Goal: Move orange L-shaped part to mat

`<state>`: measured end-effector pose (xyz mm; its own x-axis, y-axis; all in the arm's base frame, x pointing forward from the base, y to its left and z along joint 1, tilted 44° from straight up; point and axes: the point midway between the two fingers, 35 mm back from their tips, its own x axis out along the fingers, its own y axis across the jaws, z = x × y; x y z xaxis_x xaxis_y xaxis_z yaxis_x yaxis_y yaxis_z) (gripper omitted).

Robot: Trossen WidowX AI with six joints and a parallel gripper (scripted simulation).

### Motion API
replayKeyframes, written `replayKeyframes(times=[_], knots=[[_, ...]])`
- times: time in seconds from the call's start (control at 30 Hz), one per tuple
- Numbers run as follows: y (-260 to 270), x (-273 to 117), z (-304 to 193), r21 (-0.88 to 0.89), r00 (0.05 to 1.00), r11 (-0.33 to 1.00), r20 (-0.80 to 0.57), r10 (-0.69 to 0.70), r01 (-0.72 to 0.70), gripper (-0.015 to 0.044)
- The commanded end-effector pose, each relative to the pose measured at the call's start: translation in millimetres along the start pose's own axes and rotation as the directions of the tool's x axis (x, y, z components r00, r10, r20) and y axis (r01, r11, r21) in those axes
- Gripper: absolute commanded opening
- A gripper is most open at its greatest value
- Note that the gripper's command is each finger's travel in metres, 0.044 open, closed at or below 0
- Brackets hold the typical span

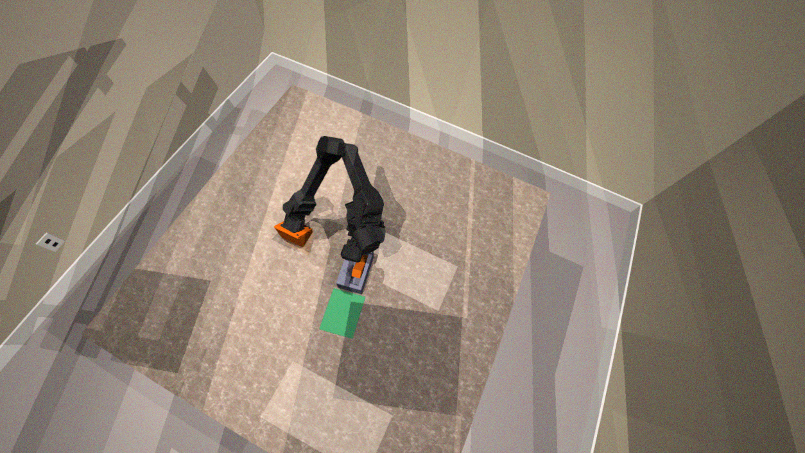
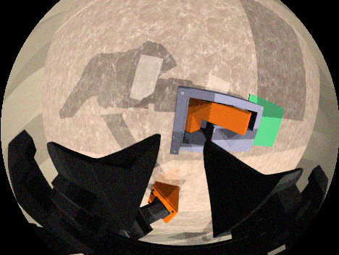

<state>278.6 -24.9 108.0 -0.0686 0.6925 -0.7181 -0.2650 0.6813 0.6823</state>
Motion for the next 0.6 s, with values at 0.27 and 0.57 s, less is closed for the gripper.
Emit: replayKeyframes(times=[0.27,0.57], knots=[[-0.2,-0.1,0.1,0.002,1.0,1.0,0.002,-0.001,0.001,0.018],[-1.0,-0.1,0.3,0.019,1.0,1.0,0.002,-0.001,0.001,0.0206]])
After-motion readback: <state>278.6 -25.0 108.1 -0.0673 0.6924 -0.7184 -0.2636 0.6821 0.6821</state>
